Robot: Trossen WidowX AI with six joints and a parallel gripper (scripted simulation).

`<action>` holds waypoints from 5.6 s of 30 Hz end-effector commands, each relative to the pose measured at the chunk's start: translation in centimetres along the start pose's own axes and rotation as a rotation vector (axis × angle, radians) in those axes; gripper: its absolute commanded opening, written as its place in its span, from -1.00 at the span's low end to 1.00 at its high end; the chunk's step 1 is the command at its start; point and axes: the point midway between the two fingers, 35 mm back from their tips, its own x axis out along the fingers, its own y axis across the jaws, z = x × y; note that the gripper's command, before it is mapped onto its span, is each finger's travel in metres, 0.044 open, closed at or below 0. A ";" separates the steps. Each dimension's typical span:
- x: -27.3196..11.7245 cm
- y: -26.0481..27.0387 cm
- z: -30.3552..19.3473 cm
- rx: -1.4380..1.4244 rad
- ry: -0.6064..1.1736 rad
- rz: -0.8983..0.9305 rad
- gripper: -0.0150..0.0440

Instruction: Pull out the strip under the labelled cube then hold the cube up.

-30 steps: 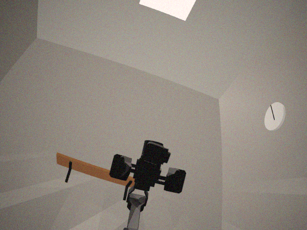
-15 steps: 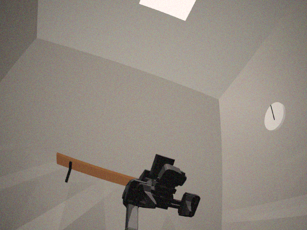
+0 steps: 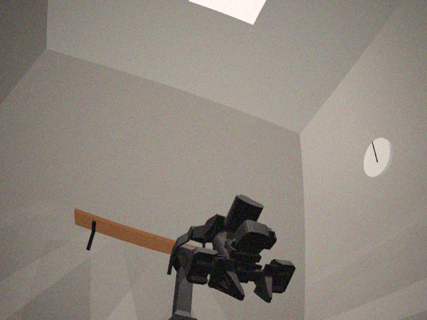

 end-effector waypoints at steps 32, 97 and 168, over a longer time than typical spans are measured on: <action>13.0 7.7 -3.0 0.141 0.698 -0.125 -0.49; 17.1 7.7 -6.4 0.141 0.699 -0.124 -0.49; 15.6 8.3 -9.1 0.141 0.701 -0.124 -0.49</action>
